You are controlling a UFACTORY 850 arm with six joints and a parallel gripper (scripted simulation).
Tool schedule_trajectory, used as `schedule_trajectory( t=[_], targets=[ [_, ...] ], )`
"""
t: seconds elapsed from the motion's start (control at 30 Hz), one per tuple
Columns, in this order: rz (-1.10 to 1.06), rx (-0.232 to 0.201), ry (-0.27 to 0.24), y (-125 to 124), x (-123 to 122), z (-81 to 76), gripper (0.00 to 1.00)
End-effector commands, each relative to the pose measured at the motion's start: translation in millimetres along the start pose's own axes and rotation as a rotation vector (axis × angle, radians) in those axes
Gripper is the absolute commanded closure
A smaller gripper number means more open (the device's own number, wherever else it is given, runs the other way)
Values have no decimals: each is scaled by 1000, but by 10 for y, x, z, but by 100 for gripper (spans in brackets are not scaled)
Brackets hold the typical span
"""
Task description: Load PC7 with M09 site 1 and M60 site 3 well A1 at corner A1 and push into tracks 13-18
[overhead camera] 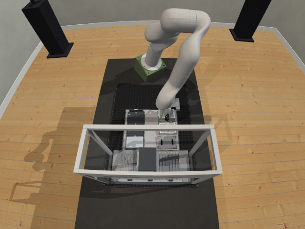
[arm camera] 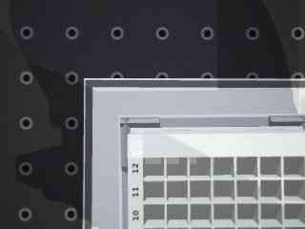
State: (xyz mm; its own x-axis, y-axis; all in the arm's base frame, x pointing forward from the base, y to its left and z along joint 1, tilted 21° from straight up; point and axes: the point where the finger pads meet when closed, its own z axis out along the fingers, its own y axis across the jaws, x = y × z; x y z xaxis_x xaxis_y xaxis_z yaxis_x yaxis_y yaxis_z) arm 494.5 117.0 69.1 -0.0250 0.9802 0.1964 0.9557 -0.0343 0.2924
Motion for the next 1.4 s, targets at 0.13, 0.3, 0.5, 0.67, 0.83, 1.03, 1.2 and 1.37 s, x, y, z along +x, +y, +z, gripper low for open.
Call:
schedule_trajectory(
  t=[0.13, 0.3, 0.5, 0.67, 0.83, 1.03, 1.2, 1.37],
  targets=[
    [0, -1, 0, 5, 1, -6, 100],
    [0, -1, 0, 5, 1, -7, 100],
    [0, -1, 0, 5, 1, -6, 100],
    [0, -1, 0, 5, 1, -6, 100],
    [0, -1, 0, 5, 1, -6, 100],
    [0, -1, 0, 5, 1, -6, 100],
    [0, -1, 0, 5, 1, -6, 100],
    [0, -1, 0, 5, 1, -6, 100]
  ],
)
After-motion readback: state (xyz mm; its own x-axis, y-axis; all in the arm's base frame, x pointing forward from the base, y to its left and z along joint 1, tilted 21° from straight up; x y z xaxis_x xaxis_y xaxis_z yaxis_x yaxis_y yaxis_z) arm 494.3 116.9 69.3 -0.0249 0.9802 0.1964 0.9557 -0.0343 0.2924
